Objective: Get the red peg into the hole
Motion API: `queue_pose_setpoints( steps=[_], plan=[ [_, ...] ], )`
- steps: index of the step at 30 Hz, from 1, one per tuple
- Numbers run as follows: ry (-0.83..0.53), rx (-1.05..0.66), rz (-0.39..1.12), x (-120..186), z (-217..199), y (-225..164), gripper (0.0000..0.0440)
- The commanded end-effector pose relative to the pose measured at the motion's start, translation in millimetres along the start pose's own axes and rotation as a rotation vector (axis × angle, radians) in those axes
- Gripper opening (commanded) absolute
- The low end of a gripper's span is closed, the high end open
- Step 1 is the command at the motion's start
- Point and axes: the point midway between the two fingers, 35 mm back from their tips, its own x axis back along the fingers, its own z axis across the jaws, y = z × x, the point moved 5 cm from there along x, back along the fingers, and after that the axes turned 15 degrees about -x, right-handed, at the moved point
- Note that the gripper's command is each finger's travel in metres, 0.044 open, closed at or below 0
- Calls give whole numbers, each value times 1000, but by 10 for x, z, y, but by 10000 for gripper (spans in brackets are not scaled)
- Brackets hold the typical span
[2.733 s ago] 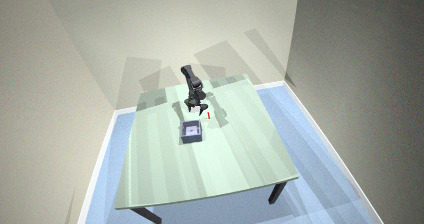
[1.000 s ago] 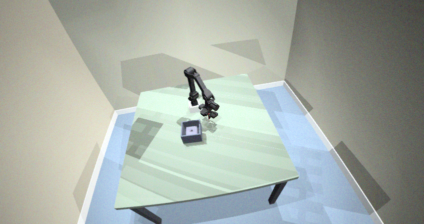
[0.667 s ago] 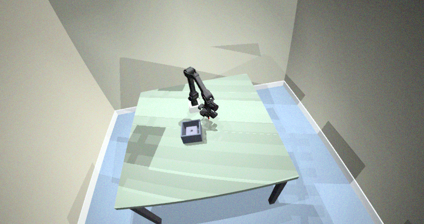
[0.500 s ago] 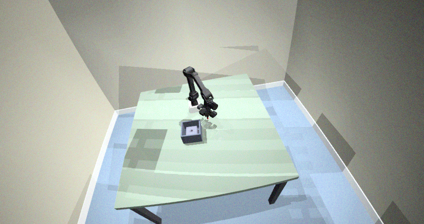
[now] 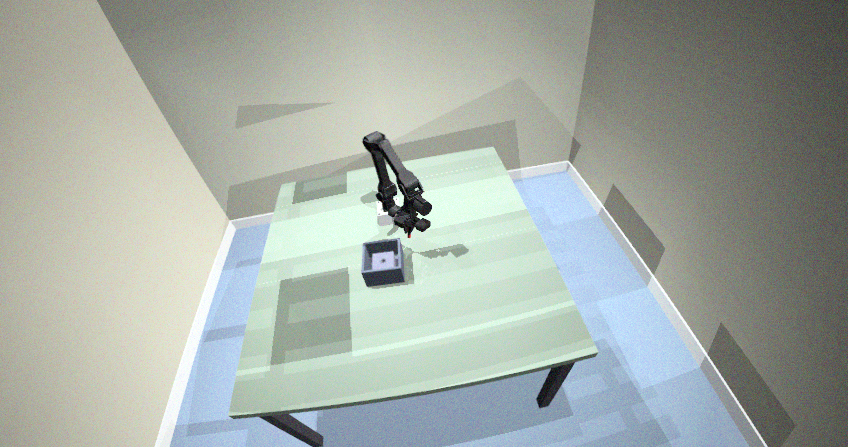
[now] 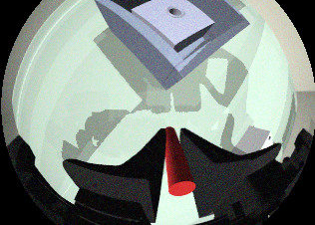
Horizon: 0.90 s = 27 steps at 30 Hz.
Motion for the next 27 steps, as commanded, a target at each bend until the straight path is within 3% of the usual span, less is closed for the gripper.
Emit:
queue_pose_setpoints(
  steps=[1,15,27],
  plan=[
    [13,11,-23,79,37,96,0],
    [33,-7,-71,267,223,580,0],
    [23,-70,-60,231,285,1074,0]
  ],
)
